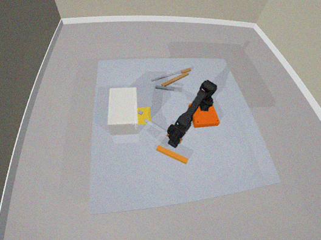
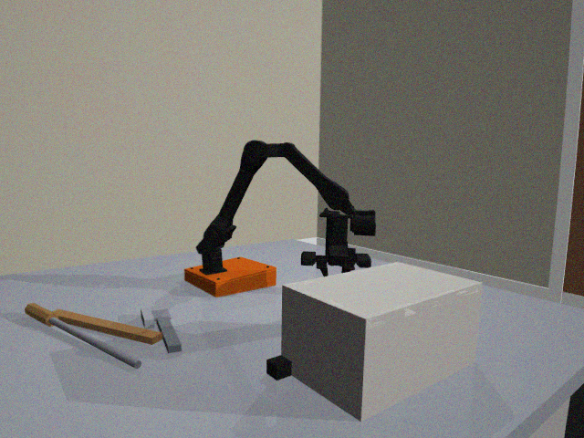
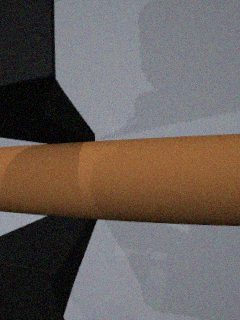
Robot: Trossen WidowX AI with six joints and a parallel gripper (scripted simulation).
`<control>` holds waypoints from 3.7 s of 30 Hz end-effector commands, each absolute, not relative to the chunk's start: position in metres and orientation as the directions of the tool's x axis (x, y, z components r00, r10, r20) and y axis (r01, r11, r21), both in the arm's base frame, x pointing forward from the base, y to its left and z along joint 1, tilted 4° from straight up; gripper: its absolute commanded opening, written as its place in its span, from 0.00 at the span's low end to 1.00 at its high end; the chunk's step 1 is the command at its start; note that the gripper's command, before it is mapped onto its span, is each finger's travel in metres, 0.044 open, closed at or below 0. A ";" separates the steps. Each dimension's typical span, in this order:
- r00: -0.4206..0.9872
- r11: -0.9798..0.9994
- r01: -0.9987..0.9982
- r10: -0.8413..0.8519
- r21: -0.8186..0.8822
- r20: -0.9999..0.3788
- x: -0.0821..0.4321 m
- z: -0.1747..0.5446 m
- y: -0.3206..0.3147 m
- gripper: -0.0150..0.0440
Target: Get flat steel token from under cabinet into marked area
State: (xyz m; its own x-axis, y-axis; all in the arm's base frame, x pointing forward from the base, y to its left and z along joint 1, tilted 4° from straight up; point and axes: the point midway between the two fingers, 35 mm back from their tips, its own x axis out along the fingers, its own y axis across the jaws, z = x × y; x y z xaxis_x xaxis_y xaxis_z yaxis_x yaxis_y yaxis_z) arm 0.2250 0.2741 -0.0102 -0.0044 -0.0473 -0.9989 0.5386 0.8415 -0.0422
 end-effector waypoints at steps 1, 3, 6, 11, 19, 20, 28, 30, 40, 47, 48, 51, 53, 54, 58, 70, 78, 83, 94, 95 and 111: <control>0.000 0.842 0.539 -0.041 -0.034 -0.999 0.233 -0.008 0.272 0.25; 0.000 0.842 0.539 -0.041 -0.034 -0.999 0.235 -0.008 0.271 0.25; 0.001 0.842 0.539 -0.041 -0.034 -0.999 0.239 -0.008 0.269 0.25; 0.001 0.842 0.539 -0.042 -0.034 -0.999 0.245 -0.008 0.265 0.25; 0.002 0.842 0.539 -0.042 -0.034 -0.999 0.256 -0.007 0.259 0.25; 0.002 0.842 0.539 -0.042 -0.034 -0.999 0.257 -0.007 0.258 0.25; -0.002 0.840 0.540 -0.049 -0.042 -0.999 0.255 -0.010 0.256 0.43; -0.002 0.840 0.540 -0.049 -0.042 -0.999 0.255 -0.010 0.256 0.52; 0.002 0.841 0.540 -0.042 -0.035 -0.999 0.255 -0.010 0.256 0.71; 0.002 0.841 0.541 -0.042 -0.034 -0.999 0.255 -0.009 0.257 0.71; 0.002 0.841 0.541 -0.042 -0.034 -0.999 0.256 -0.009 0.257 0.71; 0.002 0.840 0.541 -0.042 -0.034 -0.999 0.255 -0.010 0.257 0.71; 0.002 0.840 0.541 -0.042 -0.035 -0.999 0.254 -0.011 0.257 0.71; 0.002 0.840 0.541 -0.042 -0.035 -0.999 0.254 -0.012 0.257 0.71; 0.002 0.840 0.541 -0.042 -0.035 -0.999 0.253 -0.013 0.257 0.71; 0.007 0.842 0.538 -0.039 -0.029 -0.999 0.255 -0.011 0.258 0.45; 0.007 0.842 0.538 -0.039 -0.029 -0.999 0.255 -0.011 0.258 0.25; 0.006 0.843 0.537 -0.040 -0.031 -0.999 0.260 -0.010 0.255 0.25; 0.005 0.846 0.532 -0.043 -0.034 -0.999 0.276 -0.010 0.244 0.25; 0.005 0.846 0.532 -0.043 -0.034 -0.999 0.278 -0.010 0.243 0.25; 0.006 0.847 0.531 -0.045 -0.035 -0.999 0.302 -0.009 0.227 0.25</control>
